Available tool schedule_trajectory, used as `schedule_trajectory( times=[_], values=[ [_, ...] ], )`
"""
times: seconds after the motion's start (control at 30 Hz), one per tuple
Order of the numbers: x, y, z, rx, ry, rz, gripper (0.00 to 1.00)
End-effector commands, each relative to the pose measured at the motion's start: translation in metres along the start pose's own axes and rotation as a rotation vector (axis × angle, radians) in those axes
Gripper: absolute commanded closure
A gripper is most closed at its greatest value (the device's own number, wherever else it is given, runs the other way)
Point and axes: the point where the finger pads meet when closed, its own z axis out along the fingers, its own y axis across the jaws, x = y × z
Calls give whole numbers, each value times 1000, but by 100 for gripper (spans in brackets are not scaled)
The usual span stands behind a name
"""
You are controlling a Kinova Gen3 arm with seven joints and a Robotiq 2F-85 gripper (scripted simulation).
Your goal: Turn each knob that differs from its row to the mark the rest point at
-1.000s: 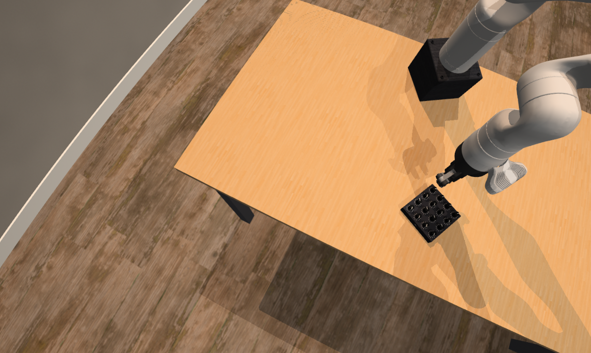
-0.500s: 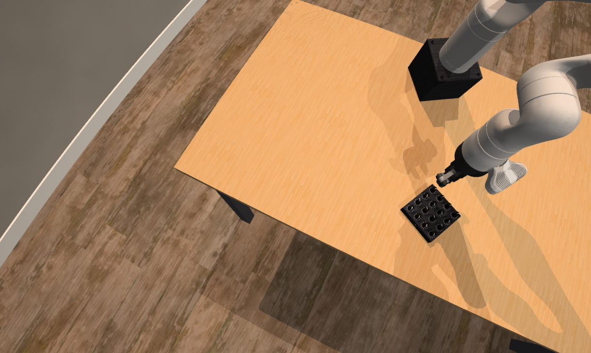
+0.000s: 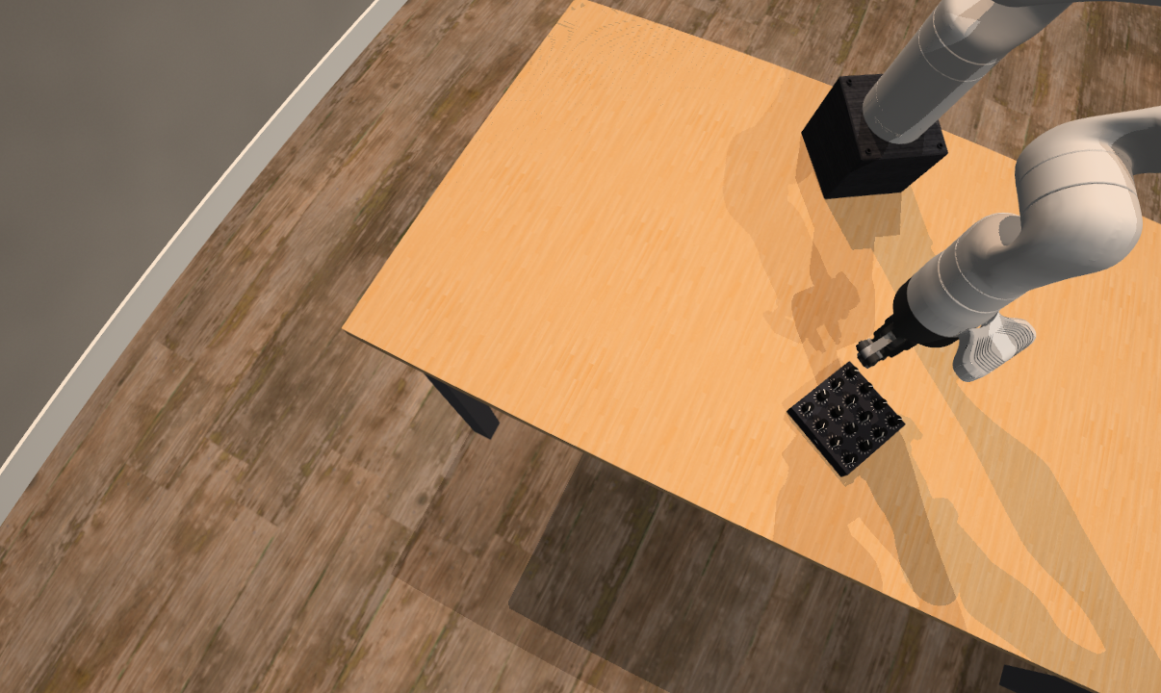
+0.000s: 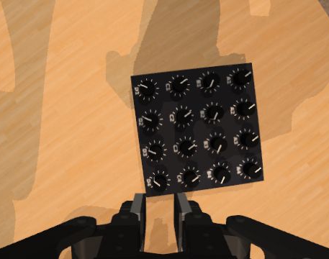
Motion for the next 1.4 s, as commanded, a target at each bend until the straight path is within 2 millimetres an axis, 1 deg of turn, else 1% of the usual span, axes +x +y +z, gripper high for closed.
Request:
schedule_trajectory(
  times=[0.0,0.6,1.37],
  values=[
    [0,0,0,0,1,0,81],
    [0,0,3,0,1,0,81],
    [1,1,25,0,0,0,81]
  ],
)
